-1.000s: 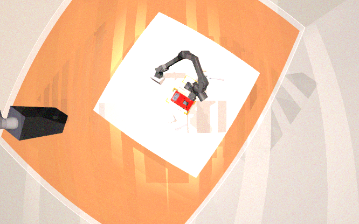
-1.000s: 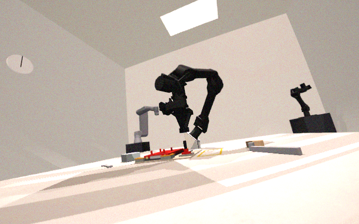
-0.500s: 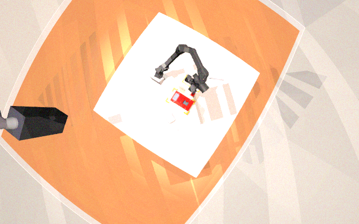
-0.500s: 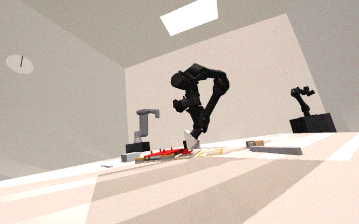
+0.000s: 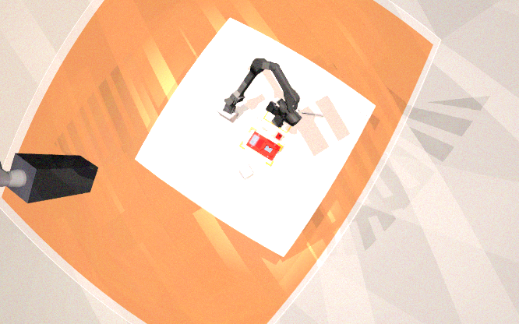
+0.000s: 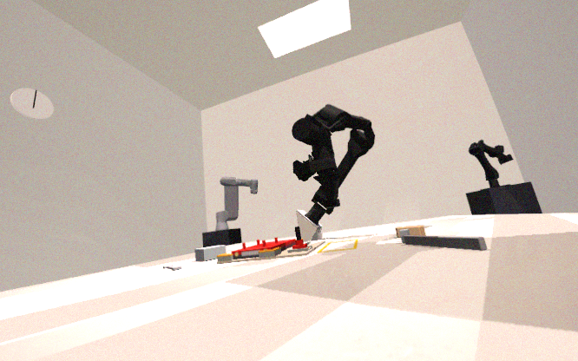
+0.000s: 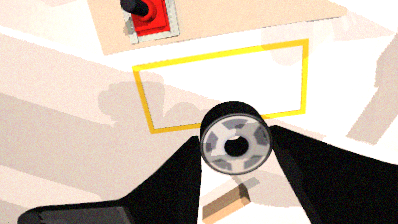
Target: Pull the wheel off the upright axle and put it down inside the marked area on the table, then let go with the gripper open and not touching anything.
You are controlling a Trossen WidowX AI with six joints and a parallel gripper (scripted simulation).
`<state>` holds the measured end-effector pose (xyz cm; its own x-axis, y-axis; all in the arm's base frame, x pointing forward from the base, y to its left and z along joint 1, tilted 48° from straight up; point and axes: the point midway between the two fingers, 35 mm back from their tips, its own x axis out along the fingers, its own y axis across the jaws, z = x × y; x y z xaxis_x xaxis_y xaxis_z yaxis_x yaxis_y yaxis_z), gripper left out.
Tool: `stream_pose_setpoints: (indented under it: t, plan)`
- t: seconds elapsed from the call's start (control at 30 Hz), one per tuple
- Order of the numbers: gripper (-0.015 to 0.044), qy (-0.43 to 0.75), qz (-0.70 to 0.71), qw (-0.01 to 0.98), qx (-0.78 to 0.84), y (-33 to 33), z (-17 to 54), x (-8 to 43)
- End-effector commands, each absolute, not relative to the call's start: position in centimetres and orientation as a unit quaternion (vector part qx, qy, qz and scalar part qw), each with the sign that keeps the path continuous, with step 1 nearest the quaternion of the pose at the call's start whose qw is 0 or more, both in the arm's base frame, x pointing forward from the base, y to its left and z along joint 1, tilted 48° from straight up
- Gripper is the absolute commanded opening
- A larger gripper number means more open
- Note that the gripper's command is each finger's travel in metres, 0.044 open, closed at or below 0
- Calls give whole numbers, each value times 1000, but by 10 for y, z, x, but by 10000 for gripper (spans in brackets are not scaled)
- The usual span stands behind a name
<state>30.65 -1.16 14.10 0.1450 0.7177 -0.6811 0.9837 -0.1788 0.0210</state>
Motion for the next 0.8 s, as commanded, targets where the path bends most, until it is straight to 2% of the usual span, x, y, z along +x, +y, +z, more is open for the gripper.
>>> stream_pose_setpoints:
  t: [0.0,0.77]
  plan:
    - [0,595,-274,238,717,-3,136,306]
    - [0,596,-272,238,718,65,74,319]
